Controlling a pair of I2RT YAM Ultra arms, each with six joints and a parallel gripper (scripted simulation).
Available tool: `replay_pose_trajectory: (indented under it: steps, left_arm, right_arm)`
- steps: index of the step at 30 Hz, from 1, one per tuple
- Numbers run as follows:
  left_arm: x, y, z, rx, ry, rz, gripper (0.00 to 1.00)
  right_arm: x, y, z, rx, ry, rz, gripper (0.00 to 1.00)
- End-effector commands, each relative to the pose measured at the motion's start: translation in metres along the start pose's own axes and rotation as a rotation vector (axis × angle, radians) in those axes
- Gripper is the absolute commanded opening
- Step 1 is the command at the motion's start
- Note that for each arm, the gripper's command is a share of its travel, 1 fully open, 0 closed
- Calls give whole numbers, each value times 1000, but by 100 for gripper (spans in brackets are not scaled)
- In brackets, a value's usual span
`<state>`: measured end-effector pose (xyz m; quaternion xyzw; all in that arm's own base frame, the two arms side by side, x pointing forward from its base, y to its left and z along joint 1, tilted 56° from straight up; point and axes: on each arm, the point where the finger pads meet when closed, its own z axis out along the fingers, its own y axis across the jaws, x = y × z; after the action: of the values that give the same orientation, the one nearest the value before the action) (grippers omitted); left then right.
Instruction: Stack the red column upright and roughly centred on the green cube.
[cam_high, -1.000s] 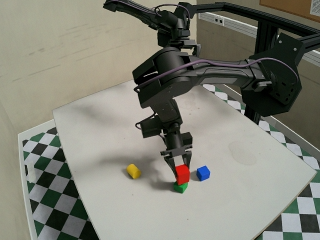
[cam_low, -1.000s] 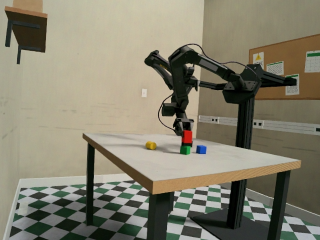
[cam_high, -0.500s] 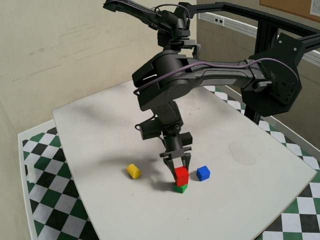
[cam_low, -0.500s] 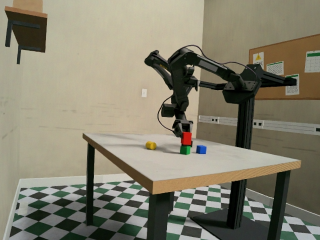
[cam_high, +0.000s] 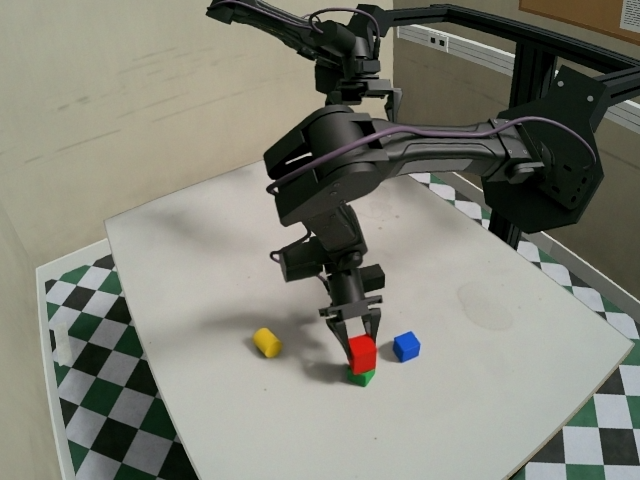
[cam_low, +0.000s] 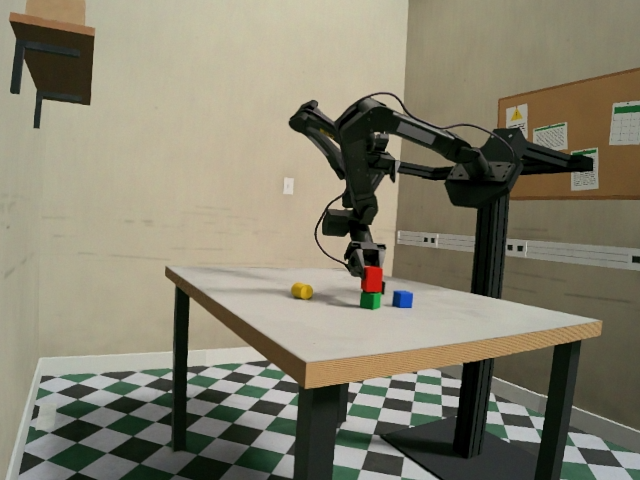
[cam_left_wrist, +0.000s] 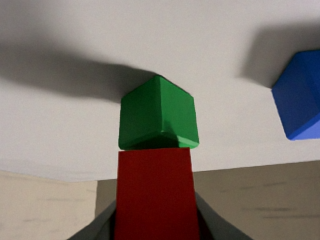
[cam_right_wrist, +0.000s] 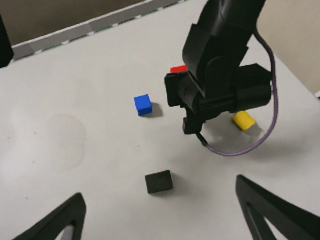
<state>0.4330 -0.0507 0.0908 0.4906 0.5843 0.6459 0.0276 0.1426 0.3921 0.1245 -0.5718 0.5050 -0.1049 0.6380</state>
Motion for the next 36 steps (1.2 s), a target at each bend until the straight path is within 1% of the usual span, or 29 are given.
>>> replay_pose_trajectory:
  steps: [1, 10, 12, 20, 21, 22, 23, 26, 31, 35, 36]
  left_arm:
    - [-5, 3, 1, -7, 3, -4, 35]
    - [-8, 3, 5, -6, 4, -4, 35]
    - [-4, -1, -1, -5, 5, 15, 35]
    - [-4, -1, -1, -6, 5, 13, 35]
    - [-4, -1, -1, -6, 5, 13, 46]
    - [-4, 1, 1, -4, 1, 4, 52]
    - [-3, -1, -2, -11, 4, -4, 63]
    - [1, 2, -8, -30, 2, -62, 65]
    - [1, 4, -19, -26, 1, -48, 65]
    - [1, 4, -22, -26, 1, -48, 65]
    - [1, 4, -23, -26, 1, -48, 76]
  right_arm:
    - [-12, -1, -4, -4, -27, 10, 100]
    - [-12, -1, -4, -4, -27, 10, 100]
    - [-12, -1, -4, -4, -27, 10, 100]
    - [-12, -1, -4, -4, -27, 10, 100]
    - [-12, -1, -4, -4, -27, 10, 100]
    - [-12, -1, -4, -4, -27, 10, 100]
    - [-12, -1, -4, -4, -27, 10, 100]
    - [-12, -1, -4, -4, -27, 10, 100]
    - [-12, -1, -4, -4, -27, 10, 100]
    - [-12, -1, -4, -4, -27, 10, 100]
    - [-12, -1, -4, -4, -27, 10, 100]
